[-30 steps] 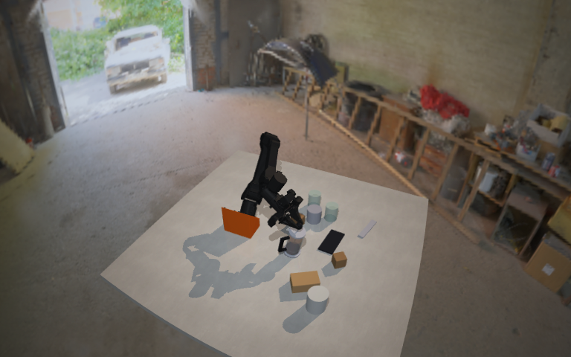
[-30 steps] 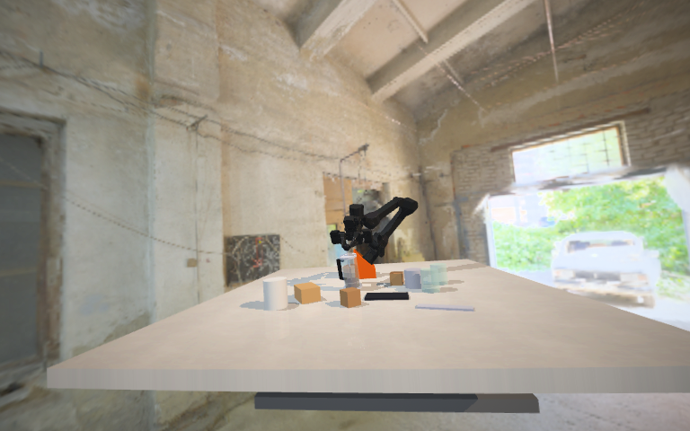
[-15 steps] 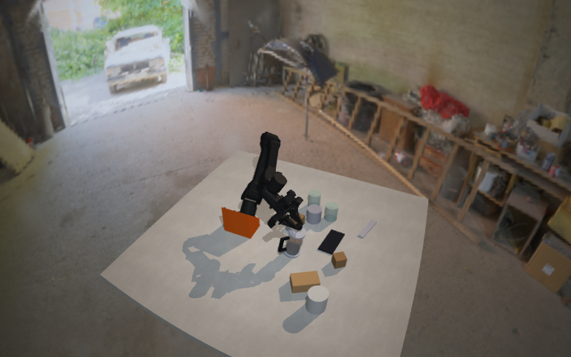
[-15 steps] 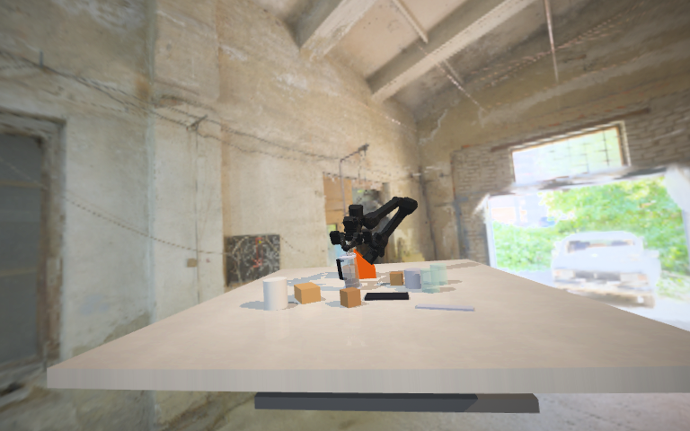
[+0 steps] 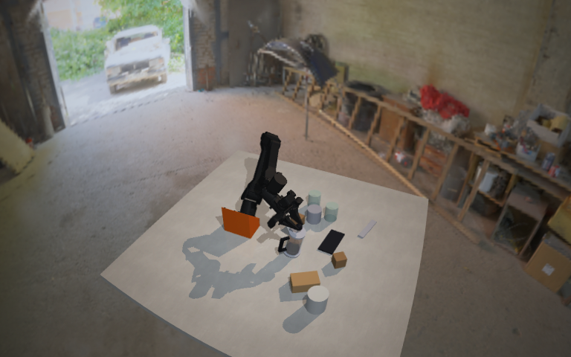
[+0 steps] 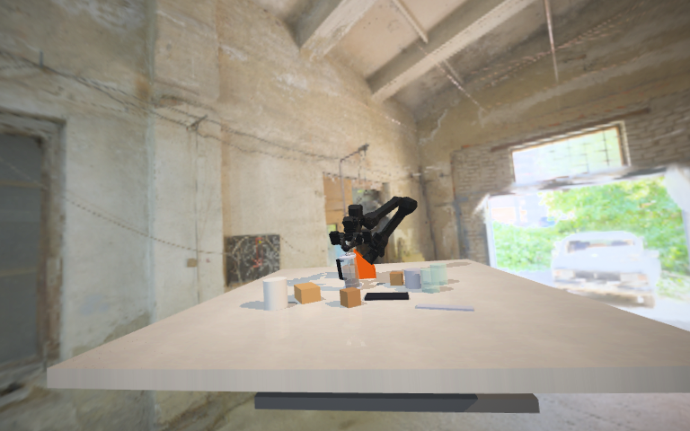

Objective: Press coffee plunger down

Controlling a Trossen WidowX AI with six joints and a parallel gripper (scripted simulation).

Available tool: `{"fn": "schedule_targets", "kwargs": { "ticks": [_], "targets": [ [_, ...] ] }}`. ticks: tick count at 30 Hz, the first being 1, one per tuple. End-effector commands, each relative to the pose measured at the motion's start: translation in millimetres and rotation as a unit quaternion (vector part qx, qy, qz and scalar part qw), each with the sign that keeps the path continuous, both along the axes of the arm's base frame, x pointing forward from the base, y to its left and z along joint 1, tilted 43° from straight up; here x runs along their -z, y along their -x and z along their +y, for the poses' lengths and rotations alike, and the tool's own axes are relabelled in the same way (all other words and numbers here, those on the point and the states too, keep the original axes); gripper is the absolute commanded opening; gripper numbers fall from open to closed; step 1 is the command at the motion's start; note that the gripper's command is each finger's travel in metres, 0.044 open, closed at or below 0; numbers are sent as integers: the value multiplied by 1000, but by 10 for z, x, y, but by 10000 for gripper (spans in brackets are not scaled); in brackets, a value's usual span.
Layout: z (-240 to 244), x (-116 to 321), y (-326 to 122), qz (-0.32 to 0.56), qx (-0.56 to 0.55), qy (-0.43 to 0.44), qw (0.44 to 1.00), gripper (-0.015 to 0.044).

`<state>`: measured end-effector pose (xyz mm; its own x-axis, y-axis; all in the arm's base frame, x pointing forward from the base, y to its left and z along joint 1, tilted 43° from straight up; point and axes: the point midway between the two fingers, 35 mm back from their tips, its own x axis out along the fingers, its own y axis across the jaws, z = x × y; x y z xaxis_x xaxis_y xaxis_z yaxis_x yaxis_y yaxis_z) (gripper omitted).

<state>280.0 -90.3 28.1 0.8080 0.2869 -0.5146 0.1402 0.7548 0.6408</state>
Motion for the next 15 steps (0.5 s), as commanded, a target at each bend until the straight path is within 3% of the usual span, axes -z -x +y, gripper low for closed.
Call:
{"fn": "schedule_targets", "kwargs": {
  "ticks": [1,5,15],
  "targets": [
    [1,0,0,0,0,0,1000,119],
    [1,0,0,0,0,0,1000,119],
    [1,0,0,0,0,0,1000,381]
  ]
}}
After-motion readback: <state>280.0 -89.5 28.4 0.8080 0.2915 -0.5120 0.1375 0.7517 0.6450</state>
